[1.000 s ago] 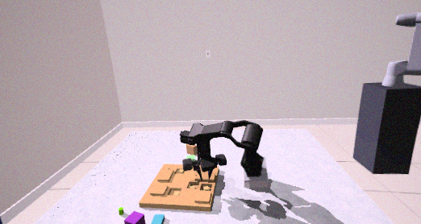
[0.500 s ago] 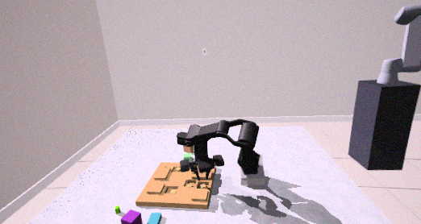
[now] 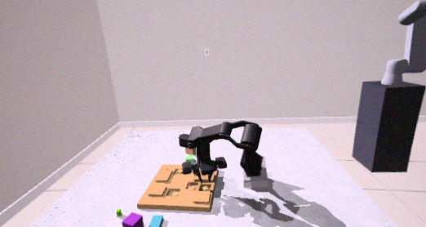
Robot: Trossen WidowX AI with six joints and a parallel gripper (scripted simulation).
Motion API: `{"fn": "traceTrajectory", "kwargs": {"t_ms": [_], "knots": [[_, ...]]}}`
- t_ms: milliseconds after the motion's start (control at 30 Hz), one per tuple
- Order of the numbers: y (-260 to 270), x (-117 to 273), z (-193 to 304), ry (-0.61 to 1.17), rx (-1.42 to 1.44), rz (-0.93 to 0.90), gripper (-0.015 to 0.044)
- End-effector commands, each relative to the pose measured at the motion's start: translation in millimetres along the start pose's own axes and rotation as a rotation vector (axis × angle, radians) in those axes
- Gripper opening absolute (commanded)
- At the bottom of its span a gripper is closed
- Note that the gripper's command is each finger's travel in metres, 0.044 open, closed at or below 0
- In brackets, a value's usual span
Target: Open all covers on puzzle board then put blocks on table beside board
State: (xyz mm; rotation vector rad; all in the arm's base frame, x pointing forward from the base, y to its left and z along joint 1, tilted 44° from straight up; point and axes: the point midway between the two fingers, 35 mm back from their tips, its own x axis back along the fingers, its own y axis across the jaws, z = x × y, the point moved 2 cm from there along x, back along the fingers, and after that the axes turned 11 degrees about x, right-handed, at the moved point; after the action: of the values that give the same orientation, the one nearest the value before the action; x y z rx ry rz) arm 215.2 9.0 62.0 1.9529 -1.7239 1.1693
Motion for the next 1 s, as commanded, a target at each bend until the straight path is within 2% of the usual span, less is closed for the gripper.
{"fn": "traceTrajectory", "kwargs": {"t_ms": [0, 967], "knots": [[-0.8, -1.5, -0.4, -0.003, -0.001, 0.005, 0.0144], [-3.2, -21.4, -1.0, -0.003, -0.001, 0.006, 0.0144]]}}
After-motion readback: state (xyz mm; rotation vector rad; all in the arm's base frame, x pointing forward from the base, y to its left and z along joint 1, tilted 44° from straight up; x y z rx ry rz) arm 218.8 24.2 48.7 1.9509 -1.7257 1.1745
